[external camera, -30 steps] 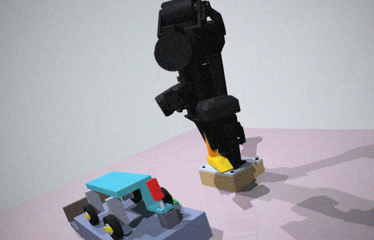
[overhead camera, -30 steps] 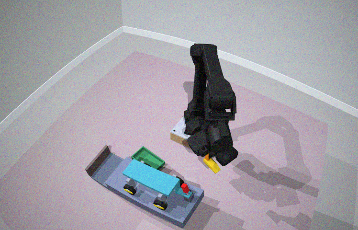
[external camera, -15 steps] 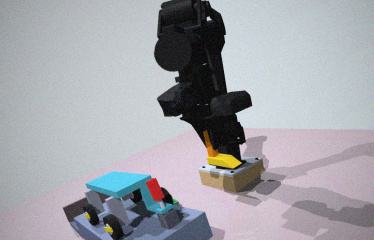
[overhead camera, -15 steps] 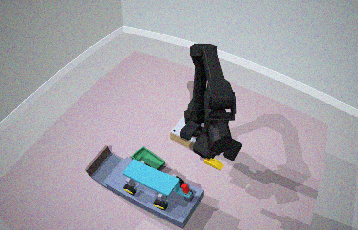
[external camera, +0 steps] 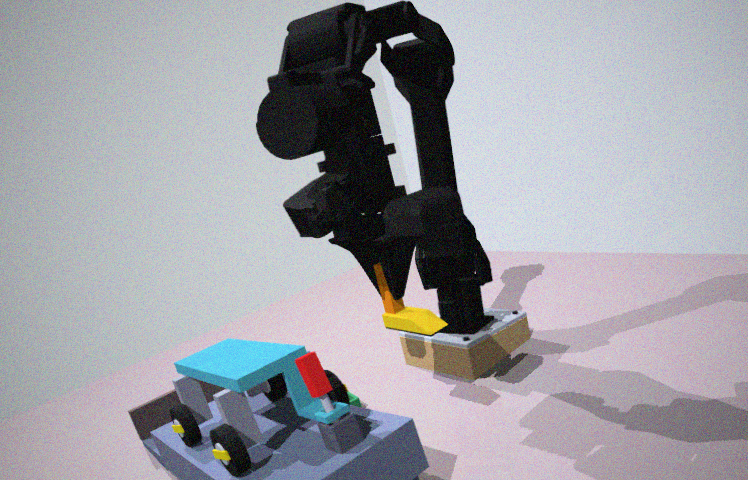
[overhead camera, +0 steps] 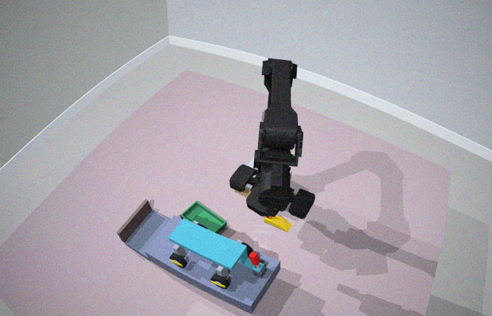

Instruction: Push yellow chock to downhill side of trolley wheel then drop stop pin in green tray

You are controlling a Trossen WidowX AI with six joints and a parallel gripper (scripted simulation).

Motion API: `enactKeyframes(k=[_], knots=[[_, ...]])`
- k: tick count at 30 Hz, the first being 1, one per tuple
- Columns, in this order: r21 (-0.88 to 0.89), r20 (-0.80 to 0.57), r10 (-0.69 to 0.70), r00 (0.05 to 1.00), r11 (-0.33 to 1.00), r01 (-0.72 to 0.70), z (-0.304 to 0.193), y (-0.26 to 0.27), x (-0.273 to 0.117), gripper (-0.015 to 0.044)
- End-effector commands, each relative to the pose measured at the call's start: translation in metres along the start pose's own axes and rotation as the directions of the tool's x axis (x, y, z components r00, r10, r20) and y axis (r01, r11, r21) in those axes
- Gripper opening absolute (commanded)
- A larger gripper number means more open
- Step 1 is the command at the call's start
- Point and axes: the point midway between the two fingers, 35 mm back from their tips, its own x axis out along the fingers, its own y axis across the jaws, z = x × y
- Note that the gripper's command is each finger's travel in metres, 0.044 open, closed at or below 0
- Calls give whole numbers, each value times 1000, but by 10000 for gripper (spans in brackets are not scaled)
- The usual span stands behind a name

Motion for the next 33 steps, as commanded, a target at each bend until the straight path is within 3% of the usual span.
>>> enactKeyframes(k=[1,33], knots=[[-4,5,-3,1000,1000,3,3,-13,1,0],[-4,7,-12,1000,1000,12,30,-126,5,0]])
